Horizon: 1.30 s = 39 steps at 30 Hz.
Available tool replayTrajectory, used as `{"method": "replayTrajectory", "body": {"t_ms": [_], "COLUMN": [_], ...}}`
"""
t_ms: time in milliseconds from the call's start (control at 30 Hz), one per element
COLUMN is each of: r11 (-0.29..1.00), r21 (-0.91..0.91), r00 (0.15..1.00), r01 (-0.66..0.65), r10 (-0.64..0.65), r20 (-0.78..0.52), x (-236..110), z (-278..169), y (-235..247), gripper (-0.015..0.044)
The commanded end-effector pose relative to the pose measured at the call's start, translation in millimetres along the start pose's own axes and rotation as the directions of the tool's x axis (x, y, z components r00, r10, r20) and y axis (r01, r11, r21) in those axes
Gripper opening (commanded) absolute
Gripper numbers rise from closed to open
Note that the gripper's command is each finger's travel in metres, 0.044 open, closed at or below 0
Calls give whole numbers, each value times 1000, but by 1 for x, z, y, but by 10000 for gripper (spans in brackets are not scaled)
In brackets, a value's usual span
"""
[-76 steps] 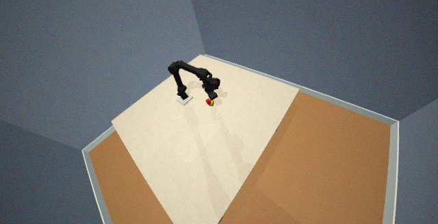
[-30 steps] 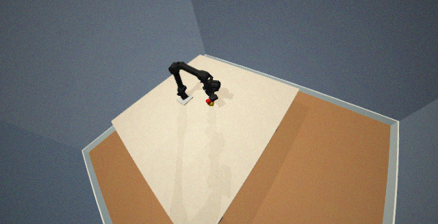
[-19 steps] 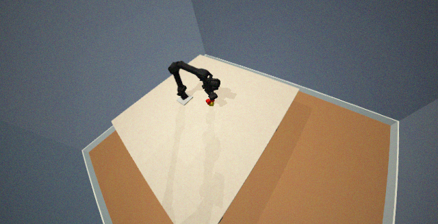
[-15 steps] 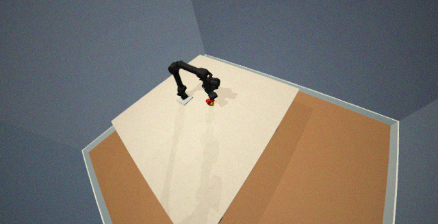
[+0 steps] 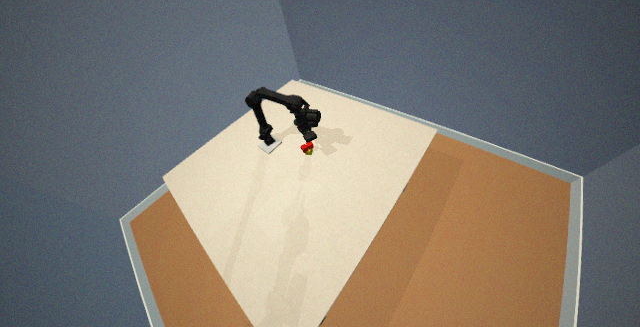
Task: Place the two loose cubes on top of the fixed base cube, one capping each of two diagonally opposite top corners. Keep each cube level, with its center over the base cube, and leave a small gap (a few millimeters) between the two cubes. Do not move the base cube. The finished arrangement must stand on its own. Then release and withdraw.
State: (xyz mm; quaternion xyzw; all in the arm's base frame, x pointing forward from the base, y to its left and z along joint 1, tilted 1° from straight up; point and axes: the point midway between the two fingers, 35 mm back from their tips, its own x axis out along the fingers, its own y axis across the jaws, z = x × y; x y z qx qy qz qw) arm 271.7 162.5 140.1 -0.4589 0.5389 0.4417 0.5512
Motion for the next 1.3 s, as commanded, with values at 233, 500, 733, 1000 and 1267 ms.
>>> {"method": "replayTrajectory", "body": {"t_ms": [233,500,733,1000,1267], "r11": [1000,1000,1000,1000,1000], "r21": [2,0,-1,-1,-1], "r00": [1000,1000,1000,1000,1000], "r01": [2,-5,-9,-9,-9], "r10": [-2,5,9,9,9], "r20": [2,6,8,8,8], "x": [-14,-14,-16,-16,-16], "z": [0,43,69,69,69], "y": [0,47,89,89,89], "gripper": [231,400,400,400,400]}}
